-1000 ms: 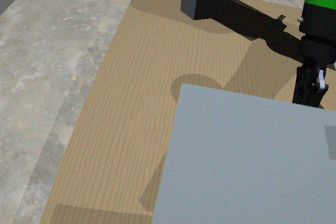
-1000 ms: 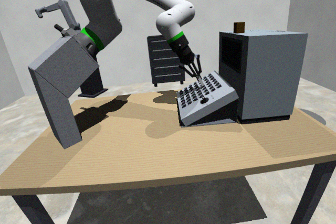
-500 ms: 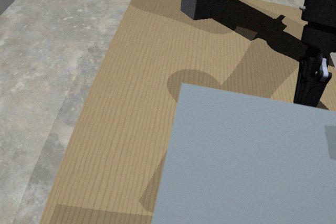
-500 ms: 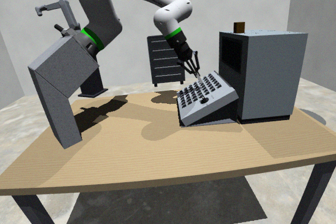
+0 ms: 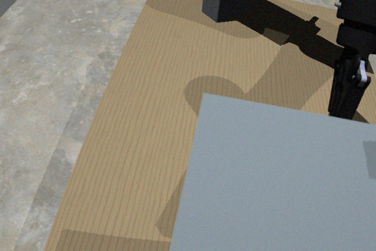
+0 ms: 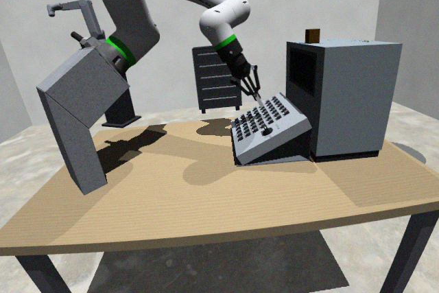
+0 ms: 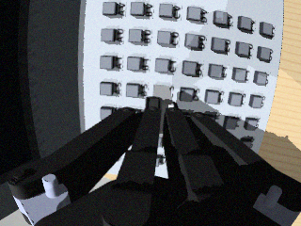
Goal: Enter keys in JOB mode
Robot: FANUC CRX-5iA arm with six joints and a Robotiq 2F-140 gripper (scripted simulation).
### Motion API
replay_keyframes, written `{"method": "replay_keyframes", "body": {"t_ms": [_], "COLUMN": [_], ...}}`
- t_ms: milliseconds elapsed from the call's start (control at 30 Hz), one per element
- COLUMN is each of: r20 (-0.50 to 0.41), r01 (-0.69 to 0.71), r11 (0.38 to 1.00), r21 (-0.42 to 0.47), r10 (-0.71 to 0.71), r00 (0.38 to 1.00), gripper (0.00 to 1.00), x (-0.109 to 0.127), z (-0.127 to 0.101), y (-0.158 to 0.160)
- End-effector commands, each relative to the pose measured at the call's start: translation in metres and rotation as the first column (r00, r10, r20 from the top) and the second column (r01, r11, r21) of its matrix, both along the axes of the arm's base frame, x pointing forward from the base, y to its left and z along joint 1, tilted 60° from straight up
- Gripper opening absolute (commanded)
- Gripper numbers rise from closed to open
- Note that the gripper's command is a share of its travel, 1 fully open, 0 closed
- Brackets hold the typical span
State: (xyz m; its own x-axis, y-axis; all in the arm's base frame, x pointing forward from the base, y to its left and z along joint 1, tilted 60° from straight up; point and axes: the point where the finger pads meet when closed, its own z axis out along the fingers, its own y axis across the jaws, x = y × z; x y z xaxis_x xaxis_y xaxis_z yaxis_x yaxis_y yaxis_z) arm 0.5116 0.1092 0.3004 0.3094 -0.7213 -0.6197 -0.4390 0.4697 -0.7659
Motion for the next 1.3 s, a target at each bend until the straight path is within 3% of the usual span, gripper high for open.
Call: {"method": "replay_keyframes", "body": {"t_ms": [0, 200, 333, 1267], "r20": [0.001, 0.001, 0.001, 0.001], "r01": [-0.002, -0.002, -0.002, -0.002], "r11": [1.0, 1.0, 1.0, 1.0], "r21": [-0.001, -0.001, -0.001, -0.001], "r10": [0.002, 0.002, 0.002, 0.002], "r00": [1.0, 1.0, 1.0, 1.0], "gripper": [0.0, 0.0, 0.0, 0.0], "x": [0.001, 0.005, 0.006, 0.024], "z": [-0.011, -0.058, -0.065, -0.07], "y": [-0.005, -0.028, -0.031, -0.02]}}
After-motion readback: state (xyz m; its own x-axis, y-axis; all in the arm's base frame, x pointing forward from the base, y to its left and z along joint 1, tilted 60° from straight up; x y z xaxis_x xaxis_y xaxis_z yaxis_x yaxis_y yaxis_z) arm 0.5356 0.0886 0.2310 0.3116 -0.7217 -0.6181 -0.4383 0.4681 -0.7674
